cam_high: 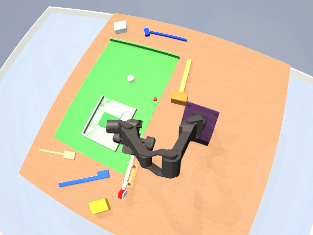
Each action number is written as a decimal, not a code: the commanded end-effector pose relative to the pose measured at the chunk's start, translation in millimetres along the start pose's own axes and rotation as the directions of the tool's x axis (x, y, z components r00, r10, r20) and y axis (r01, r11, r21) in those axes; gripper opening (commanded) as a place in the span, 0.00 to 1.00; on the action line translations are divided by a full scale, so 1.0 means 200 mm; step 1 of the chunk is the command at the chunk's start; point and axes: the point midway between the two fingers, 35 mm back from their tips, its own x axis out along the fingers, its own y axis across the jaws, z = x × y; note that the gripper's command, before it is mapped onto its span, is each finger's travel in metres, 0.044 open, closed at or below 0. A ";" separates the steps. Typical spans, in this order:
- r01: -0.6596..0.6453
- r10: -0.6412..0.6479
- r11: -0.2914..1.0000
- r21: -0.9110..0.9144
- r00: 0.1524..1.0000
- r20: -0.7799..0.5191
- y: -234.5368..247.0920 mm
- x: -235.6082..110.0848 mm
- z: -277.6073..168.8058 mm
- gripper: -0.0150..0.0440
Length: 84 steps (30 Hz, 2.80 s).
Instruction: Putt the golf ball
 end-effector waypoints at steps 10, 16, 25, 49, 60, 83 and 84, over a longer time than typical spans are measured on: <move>-0.005 0.005 1.000 0.012 1.000 -0.006 0.02 0.08 -0.03 1.00; -0.004 0.004 1.000 0.002 1.000 0.001 0.01 0.07 -0.02 0.78; -0.004 0.004 1.000 0.002 1.000 0.001 0.01 0.07 -0.02 0.38; -0.008 0.009 1.000 0.003 1.000 -0.019 -0.02 -0.19 0.02 0.25; -0.006 0.006 1.000 0.006 1.000 -0.003 0.00 -0.41 0.11 0.25; 0.083 0.015 0.880 0.469 0.979 -0.201 -0.23 -0.64 -0.39 0.25; 0.091 0.016 0.866 0.492 0.978 -0.208 -0.24 -0.65 -0.42 0.25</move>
